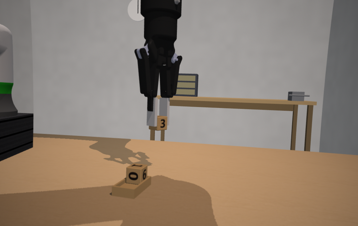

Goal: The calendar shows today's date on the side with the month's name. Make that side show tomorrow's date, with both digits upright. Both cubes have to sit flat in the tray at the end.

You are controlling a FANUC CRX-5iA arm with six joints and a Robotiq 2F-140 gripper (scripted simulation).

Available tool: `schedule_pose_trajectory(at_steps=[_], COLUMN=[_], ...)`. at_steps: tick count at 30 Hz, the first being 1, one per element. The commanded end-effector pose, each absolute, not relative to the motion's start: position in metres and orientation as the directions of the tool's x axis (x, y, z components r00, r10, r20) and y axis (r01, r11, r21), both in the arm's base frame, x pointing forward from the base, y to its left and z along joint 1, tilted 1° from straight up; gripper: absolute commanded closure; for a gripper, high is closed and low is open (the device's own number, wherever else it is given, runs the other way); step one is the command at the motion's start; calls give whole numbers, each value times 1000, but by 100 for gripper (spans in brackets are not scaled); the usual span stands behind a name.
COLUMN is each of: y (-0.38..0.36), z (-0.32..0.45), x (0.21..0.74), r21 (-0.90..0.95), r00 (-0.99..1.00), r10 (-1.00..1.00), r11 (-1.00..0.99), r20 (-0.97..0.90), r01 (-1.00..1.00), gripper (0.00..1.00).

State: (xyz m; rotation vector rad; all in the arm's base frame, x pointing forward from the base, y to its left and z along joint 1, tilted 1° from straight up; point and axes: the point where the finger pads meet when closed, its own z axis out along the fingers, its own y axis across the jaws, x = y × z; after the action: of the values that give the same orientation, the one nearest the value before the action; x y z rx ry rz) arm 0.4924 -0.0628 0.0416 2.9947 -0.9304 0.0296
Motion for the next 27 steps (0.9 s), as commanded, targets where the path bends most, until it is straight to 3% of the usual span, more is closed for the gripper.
schedule_pose_trajectory(at_steps=[1,3,11,27], y=[-65,-70,-77,-77], z=[42,42,42,42], x=[492,491,490,490], r21=[-9,-7,-5,-5], r00=[870,930,986,988], r10=[-492,-367,-166,-151], r11=[-870,-930,-986,-989], r20=[11,12,13,13], r01=[-492,-367,-166,-151], gripper=[75,75,75,75])
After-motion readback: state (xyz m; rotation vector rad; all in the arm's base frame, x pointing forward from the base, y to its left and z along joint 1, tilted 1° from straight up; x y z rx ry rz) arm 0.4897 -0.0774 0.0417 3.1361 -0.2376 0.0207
